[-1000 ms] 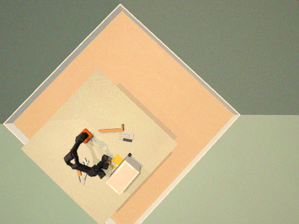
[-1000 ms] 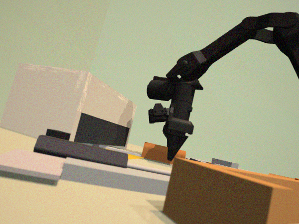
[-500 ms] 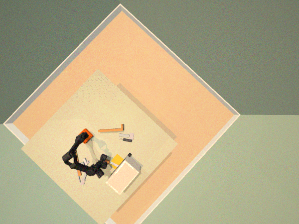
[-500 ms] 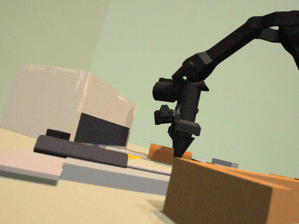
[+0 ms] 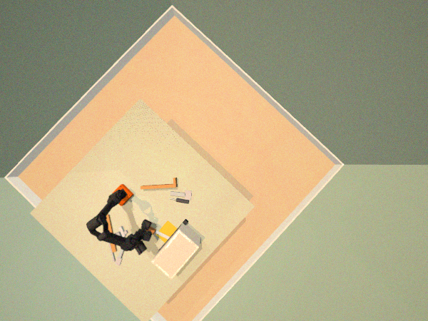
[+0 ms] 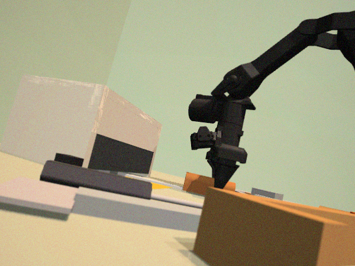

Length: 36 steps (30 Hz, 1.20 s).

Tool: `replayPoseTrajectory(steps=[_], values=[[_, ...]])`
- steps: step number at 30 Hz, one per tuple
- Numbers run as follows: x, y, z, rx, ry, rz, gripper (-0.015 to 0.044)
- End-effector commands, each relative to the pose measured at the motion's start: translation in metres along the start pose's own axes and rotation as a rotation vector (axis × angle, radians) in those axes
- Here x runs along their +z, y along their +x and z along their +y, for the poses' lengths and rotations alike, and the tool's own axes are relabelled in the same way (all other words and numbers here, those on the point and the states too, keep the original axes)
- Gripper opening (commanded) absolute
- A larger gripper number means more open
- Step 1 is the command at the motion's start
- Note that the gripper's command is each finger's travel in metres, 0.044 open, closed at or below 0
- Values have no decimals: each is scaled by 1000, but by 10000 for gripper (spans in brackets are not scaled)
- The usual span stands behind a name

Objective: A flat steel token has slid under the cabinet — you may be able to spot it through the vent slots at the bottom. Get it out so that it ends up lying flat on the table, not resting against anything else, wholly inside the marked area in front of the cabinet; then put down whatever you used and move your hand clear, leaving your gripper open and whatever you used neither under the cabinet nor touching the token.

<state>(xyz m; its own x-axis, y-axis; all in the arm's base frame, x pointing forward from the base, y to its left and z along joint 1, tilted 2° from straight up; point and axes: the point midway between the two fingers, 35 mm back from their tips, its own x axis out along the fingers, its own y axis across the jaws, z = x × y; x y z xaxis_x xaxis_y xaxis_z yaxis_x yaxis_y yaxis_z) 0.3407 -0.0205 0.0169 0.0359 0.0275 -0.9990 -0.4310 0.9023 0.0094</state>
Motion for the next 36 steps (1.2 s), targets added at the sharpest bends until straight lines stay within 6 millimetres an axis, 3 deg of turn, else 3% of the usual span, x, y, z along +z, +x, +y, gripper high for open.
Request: replayPoseTrajectory(steps=[1, 36], values=[[-8, 1, 0, 1, -4, 9, 0], [-53, 1, -2, 0, -4, 14, 0]])
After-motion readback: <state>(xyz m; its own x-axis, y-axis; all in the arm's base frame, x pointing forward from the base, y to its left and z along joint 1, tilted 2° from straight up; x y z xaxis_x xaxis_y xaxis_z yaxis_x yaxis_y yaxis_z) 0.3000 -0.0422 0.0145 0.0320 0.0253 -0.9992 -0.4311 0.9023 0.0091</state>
